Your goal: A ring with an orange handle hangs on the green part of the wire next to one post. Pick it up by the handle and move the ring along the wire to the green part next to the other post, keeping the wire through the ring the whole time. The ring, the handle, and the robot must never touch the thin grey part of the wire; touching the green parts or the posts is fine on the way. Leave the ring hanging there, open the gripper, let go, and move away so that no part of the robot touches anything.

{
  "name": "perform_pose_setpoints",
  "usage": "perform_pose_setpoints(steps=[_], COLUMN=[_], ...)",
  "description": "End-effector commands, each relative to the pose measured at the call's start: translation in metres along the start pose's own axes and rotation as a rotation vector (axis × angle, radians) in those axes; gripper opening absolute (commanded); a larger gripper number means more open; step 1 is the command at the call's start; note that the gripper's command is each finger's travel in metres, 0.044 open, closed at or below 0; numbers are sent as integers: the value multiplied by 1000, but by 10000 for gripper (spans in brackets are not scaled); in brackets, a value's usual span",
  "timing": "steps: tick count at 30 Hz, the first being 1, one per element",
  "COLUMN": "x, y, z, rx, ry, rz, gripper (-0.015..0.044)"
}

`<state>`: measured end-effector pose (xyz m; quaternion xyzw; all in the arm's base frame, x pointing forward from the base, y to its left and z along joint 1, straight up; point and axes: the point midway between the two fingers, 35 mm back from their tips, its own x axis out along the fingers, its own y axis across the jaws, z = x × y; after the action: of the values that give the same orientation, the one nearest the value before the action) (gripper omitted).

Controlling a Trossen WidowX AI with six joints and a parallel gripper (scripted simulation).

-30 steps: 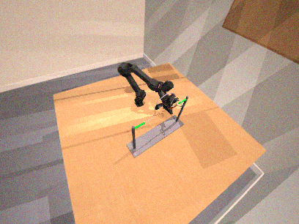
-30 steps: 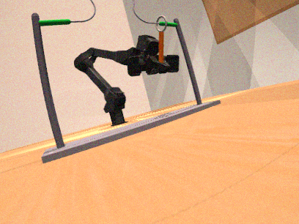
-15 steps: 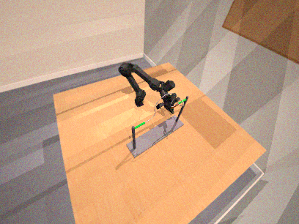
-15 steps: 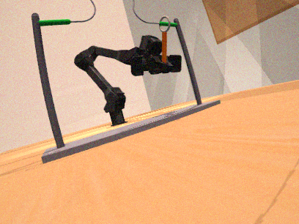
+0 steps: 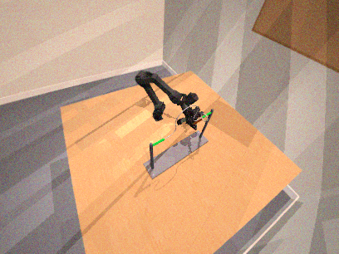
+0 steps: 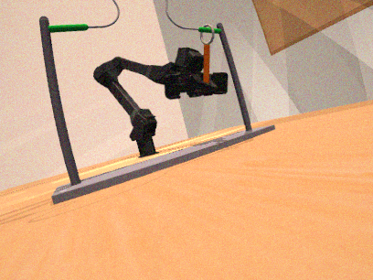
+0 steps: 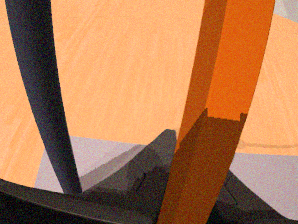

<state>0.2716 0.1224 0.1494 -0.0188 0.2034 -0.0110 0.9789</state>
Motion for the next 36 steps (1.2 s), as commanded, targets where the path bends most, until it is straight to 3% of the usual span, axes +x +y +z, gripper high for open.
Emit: perform_pose_setpoints(steps=[1,12,24,36], x=[0,0,-1,-38], y=[0,0,0,2], z=[-1,-1,-1,-2], rx=[5,5,1,6], ry=[-1,-1,1,8], rz=[-3,-3,-1,-3], gripper=[-150,-150,160,160])
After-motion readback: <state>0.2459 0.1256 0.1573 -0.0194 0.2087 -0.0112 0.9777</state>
